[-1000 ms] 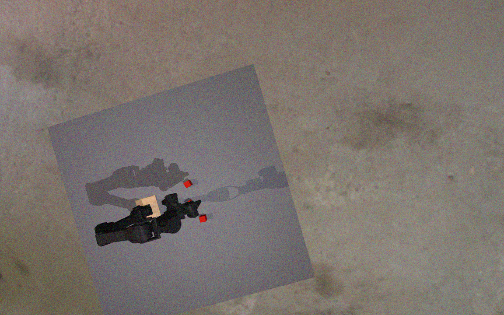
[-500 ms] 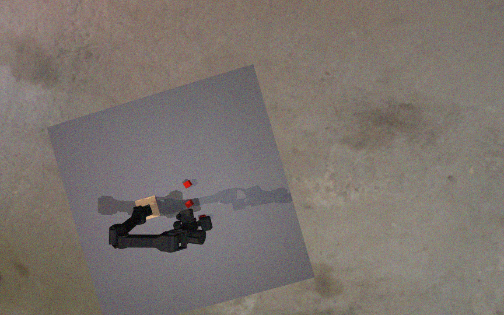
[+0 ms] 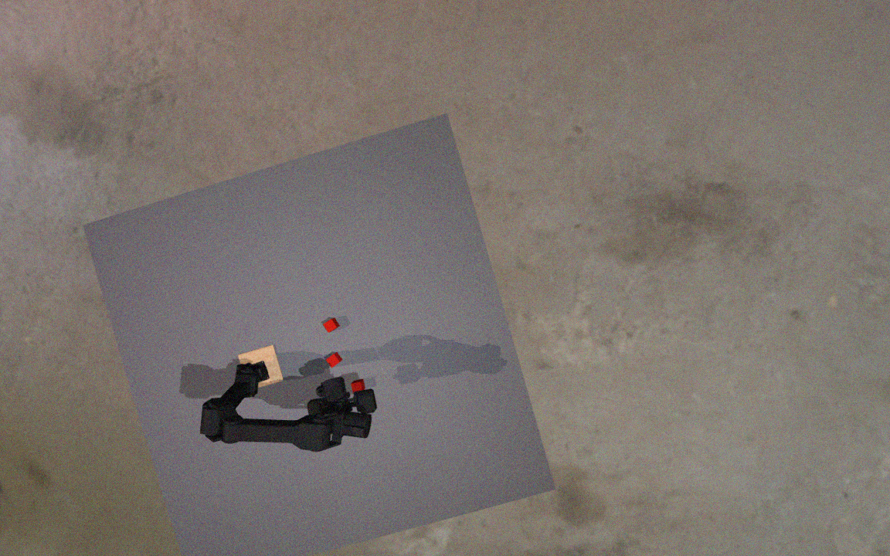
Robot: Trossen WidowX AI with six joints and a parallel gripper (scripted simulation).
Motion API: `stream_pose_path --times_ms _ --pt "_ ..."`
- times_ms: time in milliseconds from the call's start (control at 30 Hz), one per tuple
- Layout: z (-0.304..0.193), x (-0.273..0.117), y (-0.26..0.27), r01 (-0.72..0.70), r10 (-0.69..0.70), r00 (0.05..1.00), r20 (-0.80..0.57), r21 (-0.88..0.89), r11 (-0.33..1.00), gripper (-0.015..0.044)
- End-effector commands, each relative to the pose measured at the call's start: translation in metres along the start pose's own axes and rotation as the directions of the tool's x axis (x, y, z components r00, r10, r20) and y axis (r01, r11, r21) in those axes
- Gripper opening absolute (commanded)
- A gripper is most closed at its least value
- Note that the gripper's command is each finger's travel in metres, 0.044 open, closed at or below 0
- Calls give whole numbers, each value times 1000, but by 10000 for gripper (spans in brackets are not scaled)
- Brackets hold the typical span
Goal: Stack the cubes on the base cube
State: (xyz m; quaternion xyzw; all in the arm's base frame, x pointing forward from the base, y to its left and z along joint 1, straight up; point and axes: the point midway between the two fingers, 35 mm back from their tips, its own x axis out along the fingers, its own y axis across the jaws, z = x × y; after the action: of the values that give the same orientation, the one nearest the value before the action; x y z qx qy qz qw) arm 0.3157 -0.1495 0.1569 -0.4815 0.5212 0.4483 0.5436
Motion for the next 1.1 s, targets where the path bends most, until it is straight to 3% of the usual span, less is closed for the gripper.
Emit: stream_pose_path --times_ms 0,133,1067 --pt "-1 30 3 -22 22 1000 0 -4 1000 265" --pt "-1 53 5 -22 22 1000 0 -4 1000 265" --pt "-1 91 6 -23 23 1000 0 -4 1000 265"
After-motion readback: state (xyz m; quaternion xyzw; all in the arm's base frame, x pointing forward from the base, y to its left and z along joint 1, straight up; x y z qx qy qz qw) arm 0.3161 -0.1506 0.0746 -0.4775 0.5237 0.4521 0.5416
